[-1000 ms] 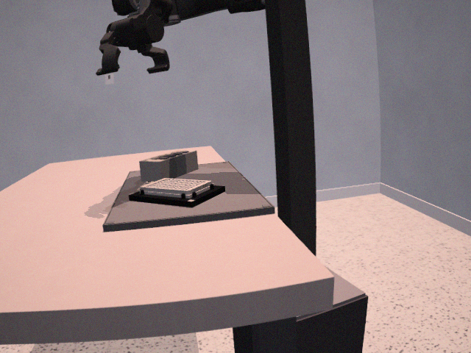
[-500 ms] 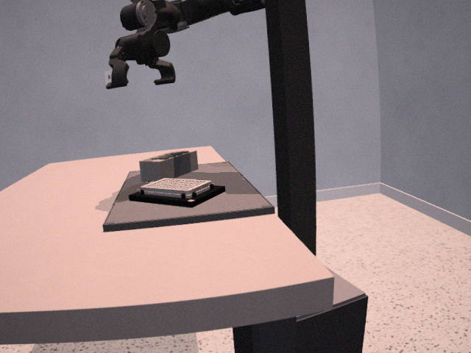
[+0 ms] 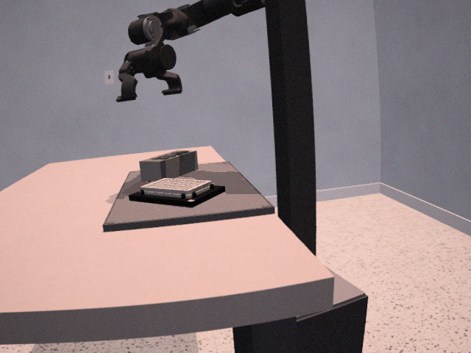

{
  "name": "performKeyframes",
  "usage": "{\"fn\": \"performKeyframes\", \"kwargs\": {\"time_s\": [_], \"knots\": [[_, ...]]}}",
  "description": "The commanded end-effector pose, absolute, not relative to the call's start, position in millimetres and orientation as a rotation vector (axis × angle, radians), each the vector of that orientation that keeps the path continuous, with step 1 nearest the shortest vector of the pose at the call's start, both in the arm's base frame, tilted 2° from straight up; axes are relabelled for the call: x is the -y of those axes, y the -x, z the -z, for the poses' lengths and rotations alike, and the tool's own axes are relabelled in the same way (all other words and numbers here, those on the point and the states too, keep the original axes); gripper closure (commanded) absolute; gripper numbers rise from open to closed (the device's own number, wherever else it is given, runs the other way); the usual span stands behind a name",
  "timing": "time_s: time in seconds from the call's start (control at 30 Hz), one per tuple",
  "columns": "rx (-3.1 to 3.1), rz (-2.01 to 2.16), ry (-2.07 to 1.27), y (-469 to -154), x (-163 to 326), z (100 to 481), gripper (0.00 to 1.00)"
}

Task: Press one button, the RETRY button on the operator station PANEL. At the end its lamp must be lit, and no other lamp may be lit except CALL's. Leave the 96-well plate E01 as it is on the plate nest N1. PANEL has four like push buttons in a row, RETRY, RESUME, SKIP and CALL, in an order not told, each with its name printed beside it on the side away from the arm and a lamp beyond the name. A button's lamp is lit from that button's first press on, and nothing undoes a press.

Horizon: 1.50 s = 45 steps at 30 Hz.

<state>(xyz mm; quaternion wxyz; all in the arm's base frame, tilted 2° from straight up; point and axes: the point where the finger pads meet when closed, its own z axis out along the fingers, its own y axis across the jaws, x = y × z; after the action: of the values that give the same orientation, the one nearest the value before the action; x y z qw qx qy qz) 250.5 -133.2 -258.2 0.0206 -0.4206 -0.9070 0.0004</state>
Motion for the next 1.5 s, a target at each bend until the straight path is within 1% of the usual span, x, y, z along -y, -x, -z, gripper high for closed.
{"fn": "performKeyframes", "kwargs": {"time_s": [0.0,0.33,0.5,0.9,1.07,1.47], "knots": [[2.857,0.055,1.259,-256.5,123.3,254.4,0.00],[2.857,0.055,1.259,-256.5,123.3,254.4,0.00],[2.858,0.054,1.259,-237.3,158.0,280.6,0.00],[2.858,0.054,1.259,-237.3,158.0,280.6,0.00],[2.858,0.054,1.259,-218.8,192.6,306.4,0.00],[2.858,0.054,1.259,-218.8,192.6,306.4,0.00]]}}
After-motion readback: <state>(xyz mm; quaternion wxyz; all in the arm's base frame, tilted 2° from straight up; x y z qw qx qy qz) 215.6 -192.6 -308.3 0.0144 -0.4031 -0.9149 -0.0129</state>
